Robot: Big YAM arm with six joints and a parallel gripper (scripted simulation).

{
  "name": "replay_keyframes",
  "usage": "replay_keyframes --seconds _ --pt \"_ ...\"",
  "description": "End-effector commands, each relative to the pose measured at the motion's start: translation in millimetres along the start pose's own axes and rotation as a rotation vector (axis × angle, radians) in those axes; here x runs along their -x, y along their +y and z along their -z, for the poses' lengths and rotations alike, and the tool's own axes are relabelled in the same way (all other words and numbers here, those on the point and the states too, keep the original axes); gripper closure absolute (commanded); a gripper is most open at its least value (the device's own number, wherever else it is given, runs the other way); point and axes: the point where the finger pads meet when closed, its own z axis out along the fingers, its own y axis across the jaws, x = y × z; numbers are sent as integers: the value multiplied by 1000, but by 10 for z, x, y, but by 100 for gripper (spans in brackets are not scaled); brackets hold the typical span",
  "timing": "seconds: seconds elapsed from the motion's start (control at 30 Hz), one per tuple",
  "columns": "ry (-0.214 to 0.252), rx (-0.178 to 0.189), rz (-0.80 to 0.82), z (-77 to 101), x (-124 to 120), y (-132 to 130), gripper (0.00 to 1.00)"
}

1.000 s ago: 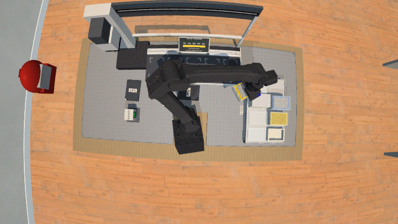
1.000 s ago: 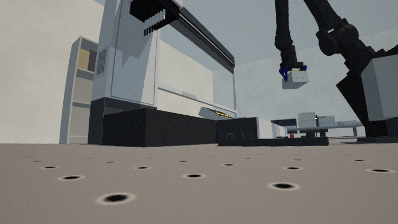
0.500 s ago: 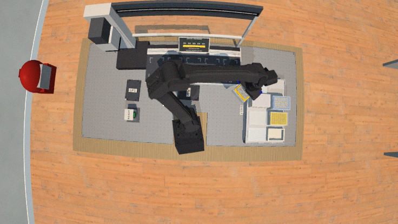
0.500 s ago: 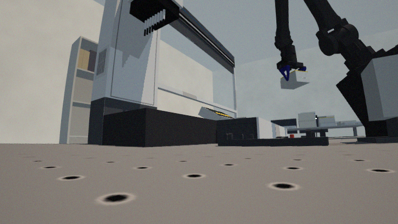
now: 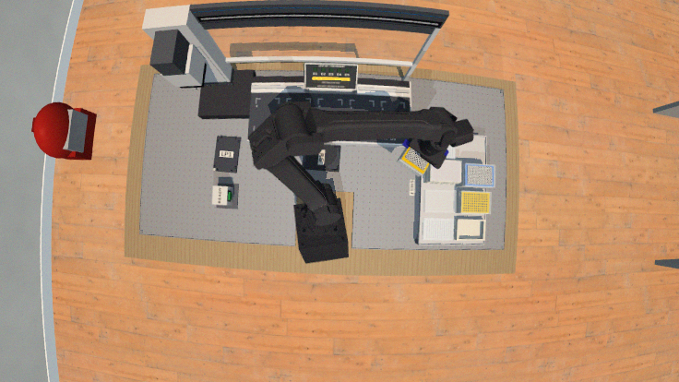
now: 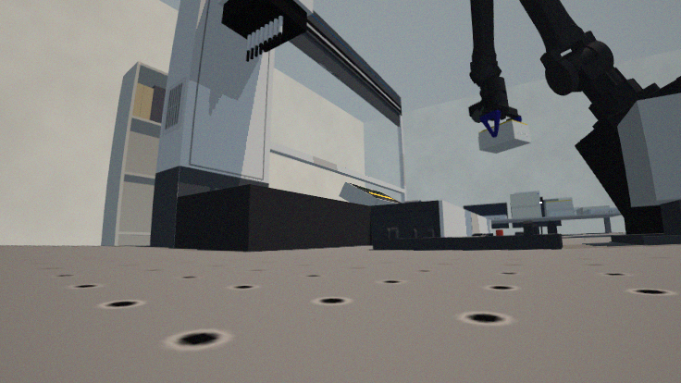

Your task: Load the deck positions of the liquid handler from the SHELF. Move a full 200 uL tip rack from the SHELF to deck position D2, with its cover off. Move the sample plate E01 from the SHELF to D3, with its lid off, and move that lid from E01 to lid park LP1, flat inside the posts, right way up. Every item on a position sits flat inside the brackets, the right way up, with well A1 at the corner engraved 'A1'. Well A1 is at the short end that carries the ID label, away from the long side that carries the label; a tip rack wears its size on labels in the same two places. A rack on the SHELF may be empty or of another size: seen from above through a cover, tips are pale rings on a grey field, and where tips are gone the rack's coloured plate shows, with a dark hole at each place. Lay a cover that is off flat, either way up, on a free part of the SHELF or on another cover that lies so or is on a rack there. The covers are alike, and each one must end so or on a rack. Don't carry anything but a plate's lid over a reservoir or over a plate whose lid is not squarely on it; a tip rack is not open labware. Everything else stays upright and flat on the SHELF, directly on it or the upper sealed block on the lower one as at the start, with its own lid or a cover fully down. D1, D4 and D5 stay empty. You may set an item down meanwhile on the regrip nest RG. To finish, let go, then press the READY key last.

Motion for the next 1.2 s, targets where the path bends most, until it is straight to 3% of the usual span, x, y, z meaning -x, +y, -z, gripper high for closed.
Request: replay_keyframes --seconds 0.0,0.87,1.17 --pt "-44 -36 104 164 114 -61 100" --pt "-35 -44 563 161 111 -59 100" --pt "-27 -33 568 140 123 -43 100"
